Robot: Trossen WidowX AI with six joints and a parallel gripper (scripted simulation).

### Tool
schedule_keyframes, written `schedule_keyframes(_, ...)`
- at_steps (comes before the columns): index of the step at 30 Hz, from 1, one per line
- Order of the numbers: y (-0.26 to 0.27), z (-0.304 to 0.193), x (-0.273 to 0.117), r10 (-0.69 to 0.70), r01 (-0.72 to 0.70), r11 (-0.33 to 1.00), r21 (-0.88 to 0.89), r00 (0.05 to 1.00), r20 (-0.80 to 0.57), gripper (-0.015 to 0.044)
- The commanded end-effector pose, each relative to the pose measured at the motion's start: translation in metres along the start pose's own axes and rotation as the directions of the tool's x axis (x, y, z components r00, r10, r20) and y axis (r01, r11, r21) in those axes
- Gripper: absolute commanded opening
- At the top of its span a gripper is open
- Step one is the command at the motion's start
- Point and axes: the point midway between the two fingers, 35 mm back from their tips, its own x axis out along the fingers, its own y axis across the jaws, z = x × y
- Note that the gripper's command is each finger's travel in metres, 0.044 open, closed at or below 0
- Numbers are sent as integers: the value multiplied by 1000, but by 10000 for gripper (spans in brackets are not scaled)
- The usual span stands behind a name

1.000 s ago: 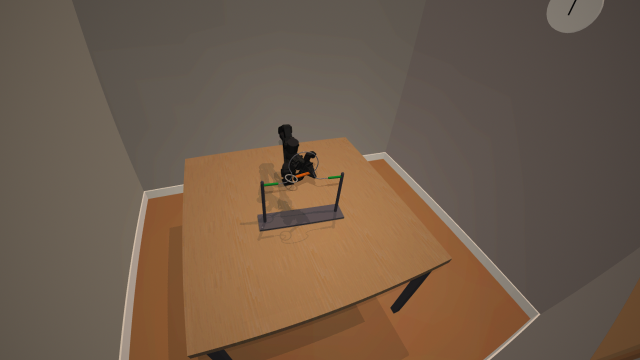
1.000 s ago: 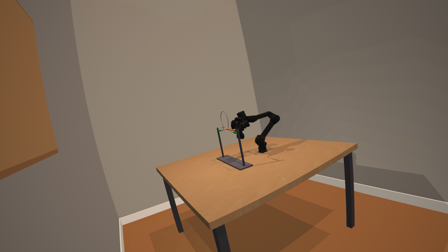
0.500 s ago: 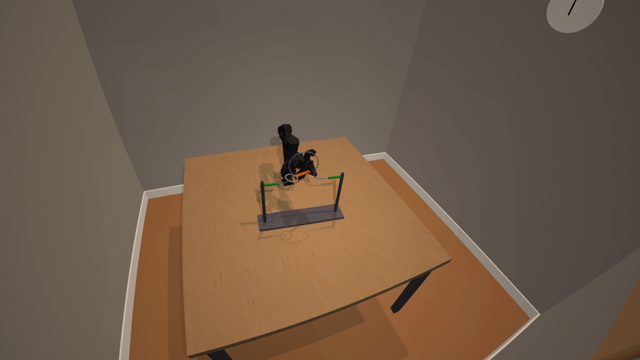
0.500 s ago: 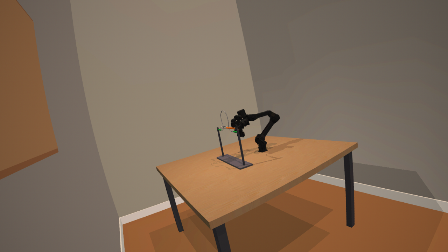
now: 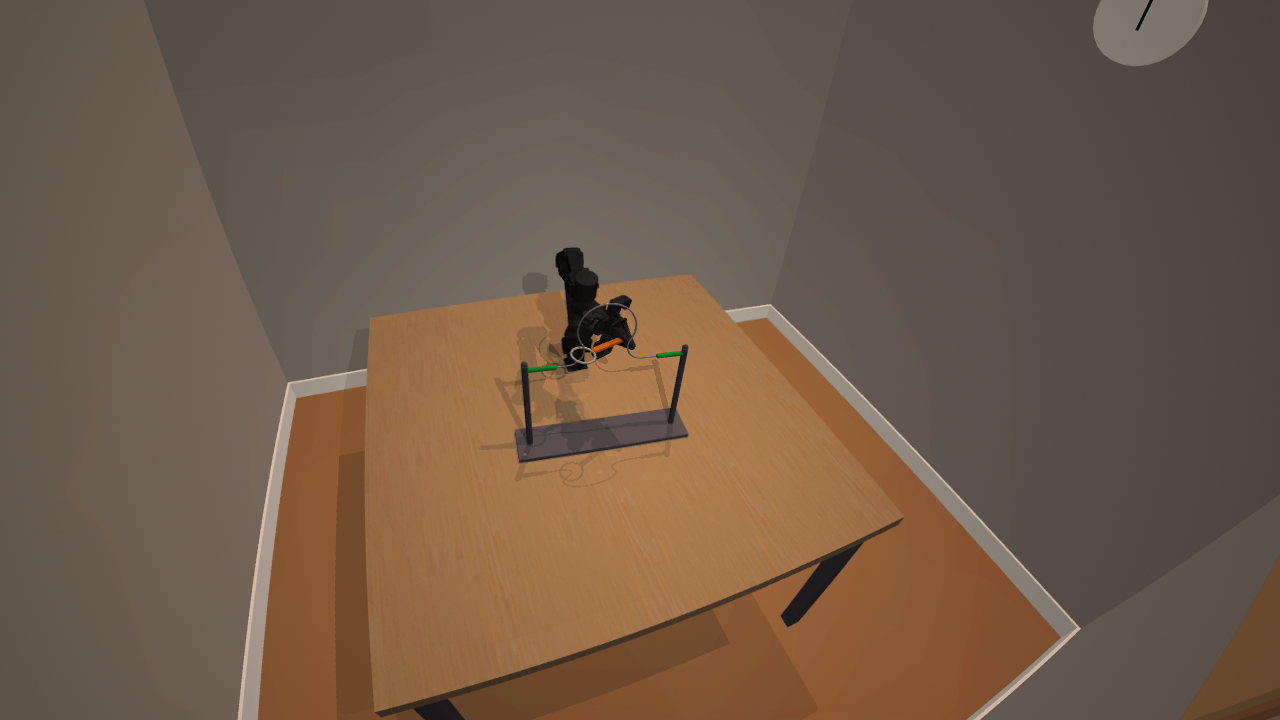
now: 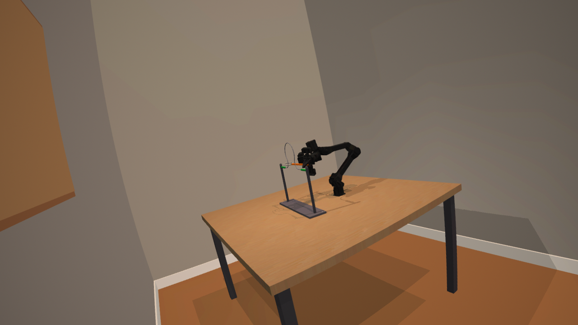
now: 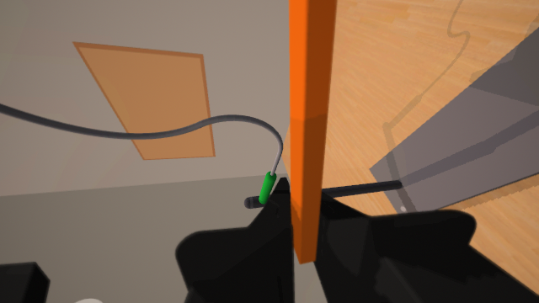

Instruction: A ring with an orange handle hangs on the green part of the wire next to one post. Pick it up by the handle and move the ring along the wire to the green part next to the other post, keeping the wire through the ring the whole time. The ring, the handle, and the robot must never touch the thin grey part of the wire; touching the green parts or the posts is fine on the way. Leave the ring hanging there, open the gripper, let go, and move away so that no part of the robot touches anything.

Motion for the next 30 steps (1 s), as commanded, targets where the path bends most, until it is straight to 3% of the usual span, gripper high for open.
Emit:
schedule_keyframes(1, 9, 0, -1, 22, -22, 1000, 9, 1000, -4, -150)
schedule_keyframes(30, 34, 2, -6, 104, -101, 985, 140, 995, -11, -150)
